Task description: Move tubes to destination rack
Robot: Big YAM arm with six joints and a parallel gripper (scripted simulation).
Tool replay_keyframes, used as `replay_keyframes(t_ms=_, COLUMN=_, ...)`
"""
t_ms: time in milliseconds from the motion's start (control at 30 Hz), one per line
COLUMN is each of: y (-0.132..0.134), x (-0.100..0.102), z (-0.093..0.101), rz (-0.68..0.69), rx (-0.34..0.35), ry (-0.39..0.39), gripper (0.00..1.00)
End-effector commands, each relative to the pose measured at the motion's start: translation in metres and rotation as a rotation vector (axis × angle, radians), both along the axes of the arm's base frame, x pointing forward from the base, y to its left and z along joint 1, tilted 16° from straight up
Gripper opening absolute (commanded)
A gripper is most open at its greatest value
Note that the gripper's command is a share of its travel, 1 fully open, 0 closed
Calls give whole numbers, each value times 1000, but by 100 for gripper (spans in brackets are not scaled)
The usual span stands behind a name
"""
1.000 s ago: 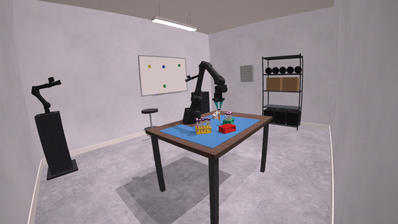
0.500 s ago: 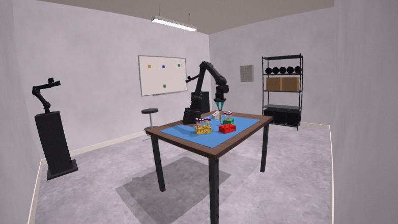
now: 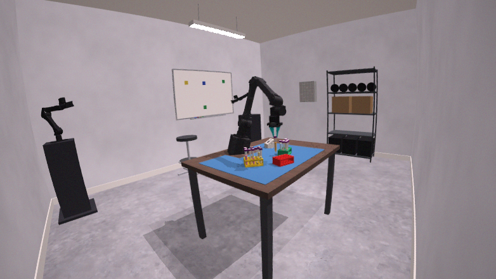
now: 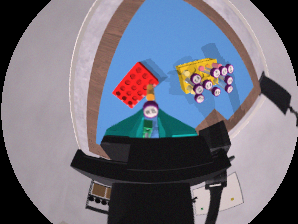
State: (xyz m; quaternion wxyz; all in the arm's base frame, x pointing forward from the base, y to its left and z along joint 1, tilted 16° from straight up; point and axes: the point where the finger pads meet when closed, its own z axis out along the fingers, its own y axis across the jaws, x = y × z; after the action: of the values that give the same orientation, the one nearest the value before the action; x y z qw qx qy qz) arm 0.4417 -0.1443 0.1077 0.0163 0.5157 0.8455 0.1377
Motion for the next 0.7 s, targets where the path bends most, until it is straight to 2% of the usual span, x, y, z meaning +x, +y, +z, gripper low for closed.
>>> replay_keyframes(t_ms=0, y=-6, x=11, z=12, rz=-4, rx=-13, ry=-30, gripper=0)
replay_keyframes(t_ms=433, y=-6, x=11, z=12, rz=-4, rx=-13, ry=-30, gripper=0)
replay_keyframes(t_ms=467, y=0, x=3, z=-3, rz=-4, rx=6, ry=8, gripper=0)
replay_keyframes(t_ms=500, y=0, x=0, z=-6, rz=-4, rx=8, ry=14, gripper=0)
replay_keyframes(t_ms=600, y=-3, x=-2, z=-6, rz=-5, rx=5, ry=8, gripper=0)
replay_keyframes(t_ms=667, y=-8, x=4, z=4, rz=-6, rx=-8, ry=-22, gripper=0)
